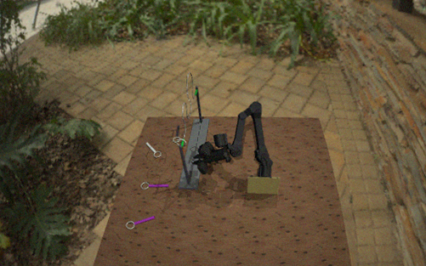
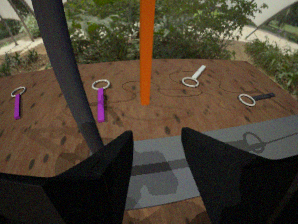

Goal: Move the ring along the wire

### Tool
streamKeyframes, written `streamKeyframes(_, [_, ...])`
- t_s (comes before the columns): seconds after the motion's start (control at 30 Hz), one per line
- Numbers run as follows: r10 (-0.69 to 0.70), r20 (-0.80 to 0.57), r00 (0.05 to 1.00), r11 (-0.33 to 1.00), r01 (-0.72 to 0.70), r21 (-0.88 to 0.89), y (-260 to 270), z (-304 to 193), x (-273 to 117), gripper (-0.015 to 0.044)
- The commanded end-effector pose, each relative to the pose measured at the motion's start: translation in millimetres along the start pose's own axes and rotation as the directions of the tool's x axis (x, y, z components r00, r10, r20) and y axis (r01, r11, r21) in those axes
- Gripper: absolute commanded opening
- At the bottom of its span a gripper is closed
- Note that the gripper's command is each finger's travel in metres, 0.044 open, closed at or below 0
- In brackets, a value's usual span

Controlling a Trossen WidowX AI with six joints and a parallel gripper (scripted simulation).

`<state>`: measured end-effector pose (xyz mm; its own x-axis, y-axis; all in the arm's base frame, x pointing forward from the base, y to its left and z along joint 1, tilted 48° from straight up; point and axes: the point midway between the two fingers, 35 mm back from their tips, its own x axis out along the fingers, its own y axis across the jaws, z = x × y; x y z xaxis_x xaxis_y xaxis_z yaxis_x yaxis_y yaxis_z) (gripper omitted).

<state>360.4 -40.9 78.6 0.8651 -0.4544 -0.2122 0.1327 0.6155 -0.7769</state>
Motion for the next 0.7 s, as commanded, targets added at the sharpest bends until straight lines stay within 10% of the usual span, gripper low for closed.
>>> streamKeyframes(0.0, [0.002, 0.001, 1.0, 1.0, -0.002, 0.004, 0.6, 1.0, -12.1, 0.016])
streamKeyframes(0.67, [0.003, 0.001, 1.0, 1.0, -0.003, 0.001, 0.9, -0.8, -39.3, 0.016])
